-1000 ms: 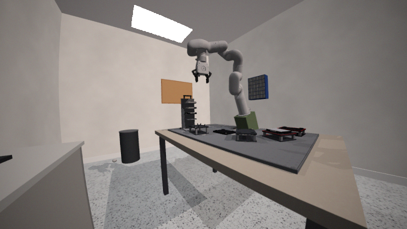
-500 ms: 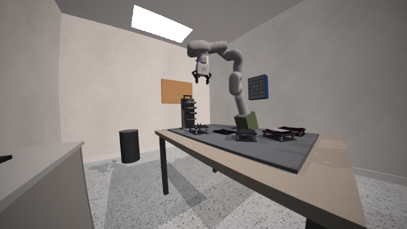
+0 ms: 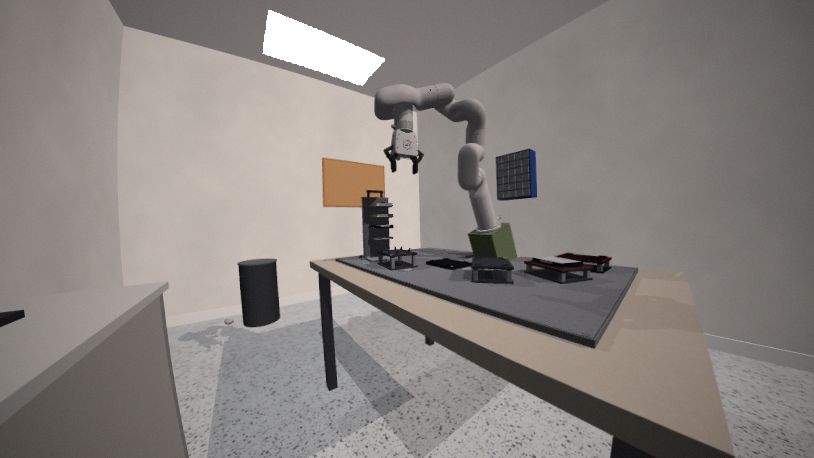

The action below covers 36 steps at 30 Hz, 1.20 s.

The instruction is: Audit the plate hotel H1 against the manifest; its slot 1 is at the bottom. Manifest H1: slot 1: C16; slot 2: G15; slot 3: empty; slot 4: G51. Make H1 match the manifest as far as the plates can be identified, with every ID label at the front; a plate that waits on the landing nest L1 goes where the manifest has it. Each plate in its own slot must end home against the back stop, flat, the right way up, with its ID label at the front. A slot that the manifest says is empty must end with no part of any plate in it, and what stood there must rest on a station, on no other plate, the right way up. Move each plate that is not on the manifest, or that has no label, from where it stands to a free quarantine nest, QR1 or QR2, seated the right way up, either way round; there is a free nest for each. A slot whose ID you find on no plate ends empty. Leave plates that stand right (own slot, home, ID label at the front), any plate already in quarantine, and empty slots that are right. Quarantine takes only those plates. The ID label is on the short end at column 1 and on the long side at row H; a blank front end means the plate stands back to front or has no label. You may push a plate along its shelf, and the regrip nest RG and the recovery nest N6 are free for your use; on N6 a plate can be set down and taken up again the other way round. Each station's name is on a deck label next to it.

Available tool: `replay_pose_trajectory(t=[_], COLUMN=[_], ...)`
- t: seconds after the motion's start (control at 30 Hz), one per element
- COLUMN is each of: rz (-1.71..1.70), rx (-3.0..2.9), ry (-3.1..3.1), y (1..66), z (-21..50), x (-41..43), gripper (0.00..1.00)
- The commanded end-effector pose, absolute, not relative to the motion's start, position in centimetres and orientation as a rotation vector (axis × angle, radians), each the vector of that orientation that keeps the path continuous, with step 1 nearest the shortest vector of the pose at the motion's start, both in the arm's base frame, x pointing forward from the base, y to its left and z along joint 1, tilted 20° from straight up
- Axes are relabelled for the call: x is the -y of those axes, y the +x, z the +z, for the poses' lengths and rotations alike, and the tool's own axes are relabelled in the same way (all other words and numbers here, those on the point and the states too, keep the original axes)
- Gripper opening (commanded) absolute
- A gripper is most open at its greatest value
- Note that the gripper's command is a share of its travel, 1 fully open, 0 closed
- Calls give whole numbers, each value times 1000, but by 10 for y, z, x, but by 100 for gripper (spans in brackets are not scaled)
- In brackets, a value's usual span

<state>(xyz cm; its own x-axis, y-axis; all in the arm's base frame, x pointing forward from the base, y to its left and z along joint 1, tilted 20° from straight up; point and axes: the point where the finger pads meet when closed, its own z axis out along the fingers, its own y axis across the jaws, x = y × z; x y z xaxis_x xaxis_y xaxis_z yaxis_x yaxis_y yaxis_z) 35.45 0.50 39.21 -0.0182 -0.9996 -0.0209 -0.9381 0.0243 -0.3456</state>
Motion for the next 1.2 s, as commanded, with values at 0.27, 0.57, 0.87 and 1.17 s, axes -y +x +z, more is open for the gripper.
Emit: replay_pose_trajectory(t=[0.27, 0.57, 0.87, 1.17], rz=[-346, -346, -346, -346], rx=[-2043, -2043, -2043, -2043], ry=[-1999, -1999, -1999, -1999], y=[361, 367, 371, 376], z=[375, 361, 350, 336], x=[-5, -5, -5, -6], gripper=[100, 100, 100, 100])
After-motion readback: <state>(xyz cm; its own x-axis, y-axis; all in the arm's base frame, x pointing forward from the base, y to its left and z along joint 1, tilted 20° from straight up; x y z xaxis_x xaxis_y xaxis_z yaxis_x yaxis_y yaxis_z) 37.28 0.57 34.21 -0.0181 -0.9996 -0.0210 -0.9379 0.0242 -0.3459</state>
